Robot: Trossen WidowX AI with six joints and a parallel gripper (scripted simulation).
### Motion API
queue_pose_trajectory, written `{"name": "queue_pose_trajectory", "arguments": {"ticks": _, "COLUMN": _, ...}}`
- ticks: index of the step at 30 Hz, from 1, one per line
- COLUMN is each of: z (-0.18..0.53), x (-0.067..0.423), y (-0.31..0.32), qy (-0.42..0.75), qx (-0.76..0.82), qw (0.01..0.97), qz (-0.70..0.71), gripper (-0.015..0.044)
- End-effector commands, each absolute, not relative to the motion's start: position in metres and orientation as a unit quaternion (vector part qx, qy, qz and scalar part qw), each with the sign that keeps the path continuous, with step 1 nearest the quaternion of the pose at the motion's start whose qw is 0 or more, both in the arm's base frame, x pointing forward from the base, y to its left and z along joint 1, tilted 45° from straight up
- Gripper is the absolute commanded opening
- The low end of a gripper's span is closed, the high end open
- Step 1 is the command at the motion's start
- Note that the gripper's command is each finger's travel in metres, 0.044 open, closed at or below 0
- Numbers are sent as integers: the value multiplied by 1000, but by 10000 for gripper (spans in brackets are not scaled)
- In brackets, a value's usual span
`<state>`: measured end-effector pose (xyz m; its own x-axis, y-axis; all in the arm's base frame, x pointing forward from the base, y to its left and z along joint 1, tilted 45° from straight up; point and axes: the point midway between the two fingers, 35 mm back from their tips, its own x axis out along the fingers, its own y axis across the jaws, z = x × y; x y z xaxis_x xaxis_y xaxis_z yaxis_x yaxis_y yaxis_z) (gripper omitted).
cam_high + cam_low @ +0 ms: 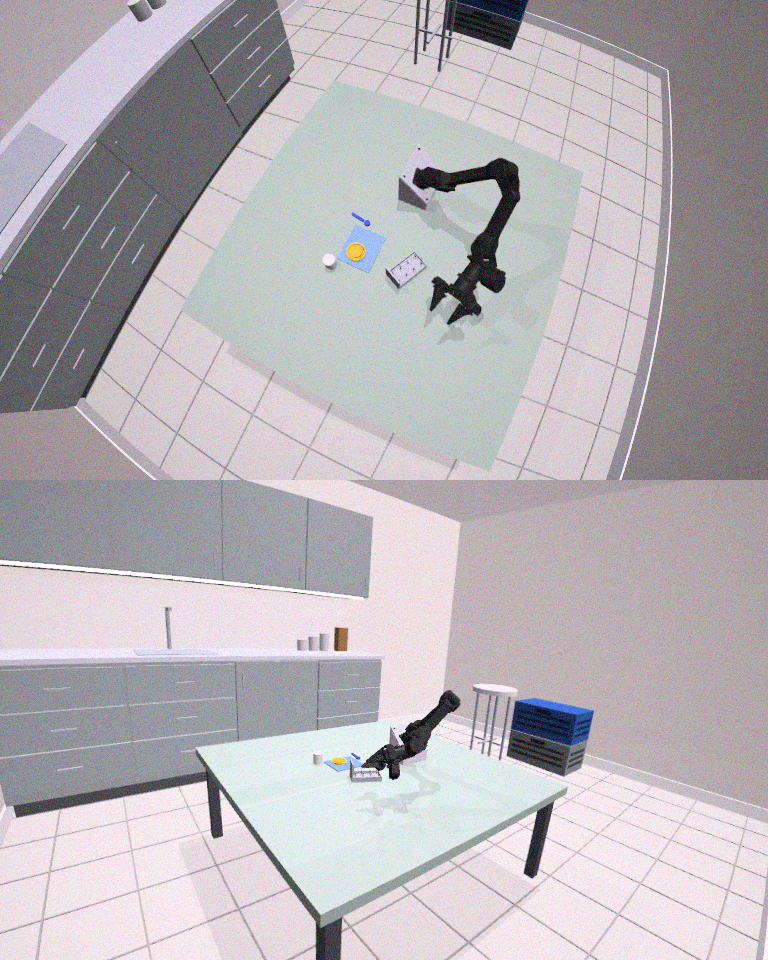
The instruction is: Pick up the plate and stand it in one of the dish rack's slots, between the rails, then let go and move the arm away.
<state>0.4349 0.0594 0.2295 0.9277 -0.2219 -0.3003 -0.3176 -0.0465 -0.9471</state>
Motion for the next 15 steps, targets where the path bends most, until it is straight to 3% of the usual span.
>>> {"name": "queue_pose_trajectory", "arguments": {"ticks": 1, "z": 218, "x": 442, "y": 46, "qy": 210, "qx": -712, "qw": 668, "qz": 53, "gripper": 400}}
{"name": "queue_pose_trajectory", "arguments": {"ticks": 15, "z": 158, "x": 451, "y": -12, "qy": 325, "qx": -627, "qw": 699, "qz": 110, "gripper": 400}}
